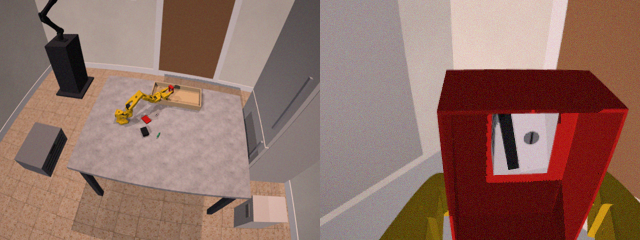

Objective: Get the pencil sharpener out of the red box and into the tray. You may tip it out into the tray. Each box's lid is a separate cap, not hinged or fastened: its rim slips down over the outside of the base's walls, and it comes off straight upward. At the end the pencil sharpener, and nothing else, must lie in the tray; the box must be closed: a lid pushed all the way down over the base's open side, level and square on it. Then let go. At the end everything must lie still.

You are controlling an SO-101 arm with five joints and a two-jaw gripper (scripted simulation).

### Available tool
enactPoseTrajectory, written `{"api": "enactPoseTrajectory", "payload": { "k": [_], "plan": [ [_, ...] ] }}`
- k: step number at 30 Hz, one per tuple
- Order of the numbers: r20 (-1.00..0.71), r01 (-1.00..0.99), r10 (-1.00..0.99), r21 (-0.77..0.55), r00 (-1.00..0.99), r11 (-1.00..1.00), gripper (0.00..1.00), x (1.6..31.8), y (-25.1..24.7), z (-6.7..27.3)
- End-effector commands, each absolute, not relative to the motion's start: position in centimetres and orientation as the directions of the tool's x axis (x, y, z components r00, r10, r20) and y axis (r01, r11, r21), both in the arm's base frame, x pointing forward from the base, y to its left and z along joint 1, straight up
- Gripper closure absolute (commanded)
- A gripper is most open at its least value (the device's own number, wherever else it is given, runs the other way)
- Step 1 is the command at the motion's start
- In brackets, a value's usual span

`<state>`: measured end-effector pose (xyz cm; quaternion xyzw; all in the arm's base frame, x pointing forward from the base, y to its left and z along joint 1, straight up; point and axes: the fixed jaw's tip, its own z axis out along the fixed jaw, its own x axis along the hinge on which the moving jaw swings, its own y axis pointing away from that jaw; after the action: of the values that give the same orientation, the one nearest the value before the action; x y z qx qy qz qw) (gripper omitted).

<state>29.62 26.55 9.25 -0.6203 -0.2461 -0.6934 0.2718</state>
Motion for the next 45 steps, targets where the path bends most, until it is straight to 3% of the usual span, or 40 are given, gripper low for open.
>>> {"api": "enactPoseTrajectory", "payload": {
  "k": [1,45],
  "plan": [
    [0.984,0.683,-0.127,-0.006,-0.127,-0.731,0.78,29.80,26.67,11.04],
    [0.966,0.684,-0.183,-0.009,-0.183,-0.730,0.78,29.80,26.67,11.98]
  ]
}}
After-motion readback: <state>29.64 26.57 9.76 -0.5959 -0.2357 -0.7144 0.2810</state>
